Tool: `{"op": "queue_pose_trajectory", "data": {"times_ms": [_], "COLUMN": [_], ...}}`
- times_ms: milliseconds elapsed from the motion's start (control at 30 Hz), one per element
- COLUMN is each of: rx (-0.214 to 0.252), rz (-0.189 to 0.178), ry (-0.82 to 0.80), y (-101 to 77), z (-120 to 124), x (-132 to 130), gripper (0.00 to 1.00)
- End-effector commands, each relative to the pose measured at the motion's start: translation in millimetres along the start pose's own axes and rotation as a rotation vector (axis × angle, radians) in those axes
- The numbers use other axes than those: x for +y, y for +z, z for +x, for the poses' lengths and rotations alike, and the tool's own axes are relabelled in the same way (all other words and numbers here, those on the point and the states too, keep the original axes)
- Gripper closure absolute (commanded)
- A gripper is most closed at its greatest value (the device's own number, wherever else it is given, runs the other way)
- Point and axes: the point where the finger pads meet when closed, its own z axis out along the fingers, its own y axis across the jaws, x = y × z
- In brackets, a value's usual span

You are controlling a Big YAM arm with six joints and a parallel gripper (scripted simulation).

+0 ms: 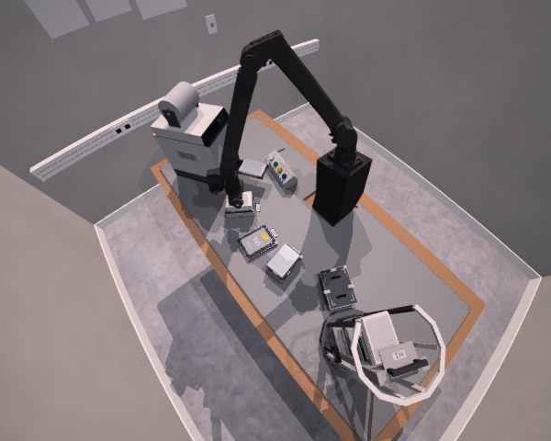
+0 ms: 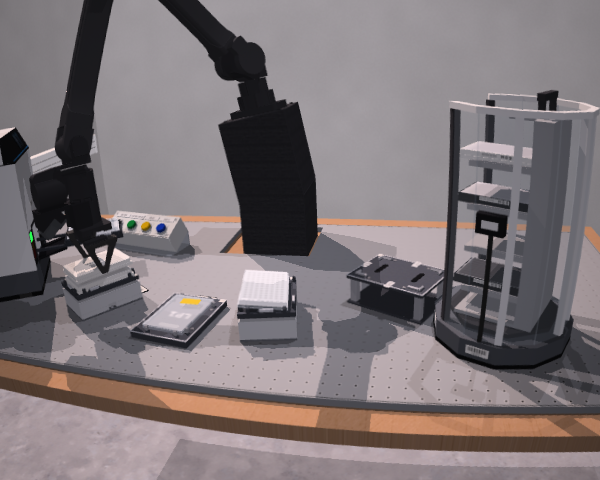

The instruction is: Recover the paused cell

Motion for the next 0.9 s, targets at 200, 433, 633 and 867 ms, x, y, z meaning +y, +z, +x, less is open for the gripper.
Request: {"op": "queue_pose_trajectory", "data": {"times_ms": [200, 433, 633, 867], "rx": [-0.067, -0.062, -0.063, -0.066], "rz": [-0.002, -0.002, -0.002, -0.002], "ry": [0.001, 0.0, 0.0, 0.001], "y": [-26.6, -25.9, -26.2, -26.5], "z": [-31.0, -28.8, -29.6, -31.1], "x": [4.7, 4.8, 4.8, 4.7], "gripper": [0.16, 0.16, 0.16, 0.16]}}
